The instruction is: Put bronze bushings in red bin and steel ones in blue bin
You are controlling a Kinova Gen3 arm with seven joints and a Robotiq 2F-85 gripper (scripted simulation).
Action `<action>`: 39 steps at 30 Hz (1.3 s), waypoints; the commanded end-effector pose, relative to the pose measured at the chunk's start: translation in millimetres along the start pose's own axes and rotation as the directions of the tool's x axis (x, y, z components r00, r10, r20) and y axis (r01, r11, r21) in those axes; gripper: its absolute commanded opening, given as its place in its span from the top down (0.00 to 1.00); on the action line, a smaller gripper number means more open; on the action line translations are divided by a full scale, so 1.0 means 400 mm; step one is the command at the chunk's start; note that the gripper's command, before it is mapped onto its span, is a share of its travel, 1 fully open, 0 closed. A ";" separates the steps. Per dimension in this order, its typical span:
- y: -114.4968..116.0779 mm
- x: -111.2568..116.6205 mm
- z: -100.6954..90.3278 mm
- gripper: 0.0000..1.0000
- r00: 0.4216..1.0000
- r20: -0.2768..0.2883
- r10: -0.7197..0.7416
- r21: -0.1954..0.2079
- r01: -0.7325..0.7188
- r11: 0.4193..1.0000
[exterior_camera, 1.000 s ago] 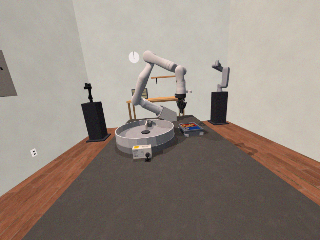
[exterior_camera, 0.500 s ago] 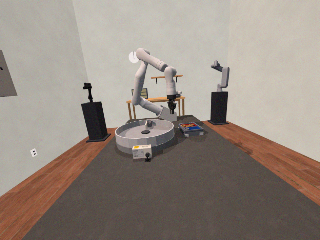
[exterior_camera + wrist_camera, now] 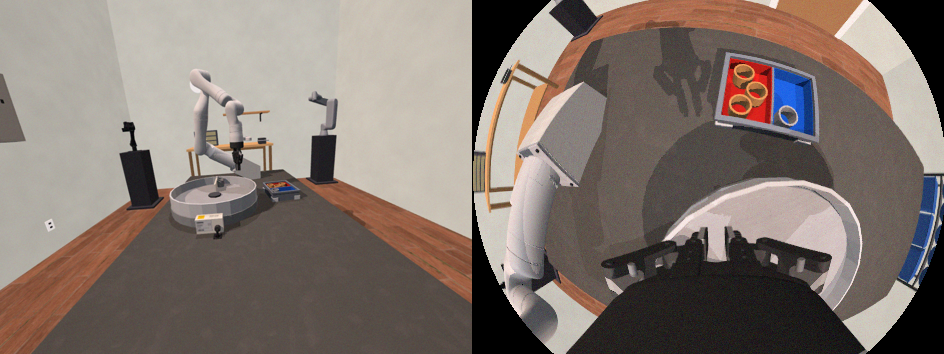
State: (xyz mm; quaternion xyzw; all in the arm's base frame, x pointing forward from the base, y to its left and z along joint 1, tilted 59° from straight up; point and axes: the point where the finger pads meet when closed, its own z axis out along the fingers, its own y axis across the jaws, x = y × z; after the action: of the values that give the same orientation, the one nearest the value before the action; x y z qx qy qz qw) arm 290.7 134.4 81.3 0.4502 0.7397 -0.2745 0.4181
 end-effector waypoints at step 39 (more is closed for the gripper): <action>-0.079 -0.247 0.079 0.82 1.000 -0.013 0.014 -0.004 -0.014 1.000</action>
State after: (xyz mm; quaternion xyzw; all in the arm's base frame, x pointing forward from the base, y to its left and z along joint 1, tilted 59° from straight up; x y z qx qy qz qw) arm 297.3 59.6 153.7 0.4538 0.7431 -0.2622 0.4159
